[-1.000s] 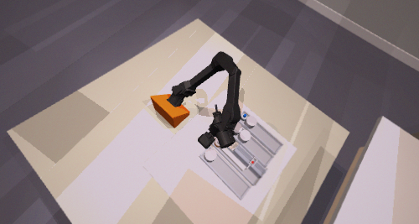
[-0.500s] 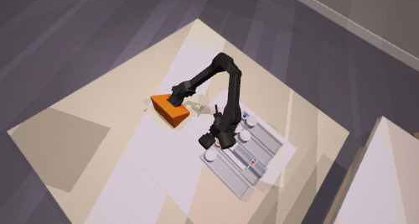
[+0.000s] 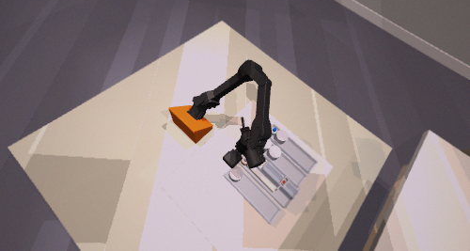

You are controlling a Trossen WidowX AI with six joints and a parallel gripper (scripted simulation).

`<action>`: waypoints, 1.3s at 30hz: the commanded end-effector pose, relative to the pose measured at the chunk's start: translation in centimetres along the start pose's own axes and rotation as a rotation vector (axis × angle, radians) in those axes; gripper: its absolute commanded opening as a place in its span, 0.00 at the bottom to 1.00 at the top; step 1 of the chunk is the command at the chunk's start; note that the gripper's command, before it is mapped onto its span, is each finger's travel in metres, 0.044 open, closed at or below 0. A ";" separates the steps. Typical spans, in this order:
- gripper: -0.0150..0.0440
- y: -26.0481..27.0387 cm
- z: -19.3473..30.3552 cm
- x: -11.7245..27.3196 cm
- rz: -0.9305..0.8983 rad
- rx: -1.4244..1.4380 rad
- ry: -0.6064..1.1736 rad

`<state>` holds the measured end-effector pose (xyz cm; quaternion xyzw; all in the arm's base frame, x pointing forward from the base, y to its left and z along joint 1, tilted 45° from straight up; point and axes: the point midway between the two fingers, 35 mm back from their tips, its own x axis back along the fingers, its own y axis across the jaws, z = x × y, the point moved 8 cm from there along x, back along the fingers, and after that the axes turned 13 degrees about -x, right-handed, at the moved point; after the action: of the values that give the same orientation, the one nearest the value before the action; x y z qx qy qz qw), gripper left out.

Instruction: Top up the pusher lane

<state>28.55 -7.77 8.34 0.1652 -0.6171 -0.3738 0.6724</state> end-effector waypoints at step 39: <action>0.25 0.7 -2.2 0.3 -0.001 0.015 -0.019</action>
<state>30.20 -7.91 8.36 0.1642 -0.6172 -0.3716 0.6738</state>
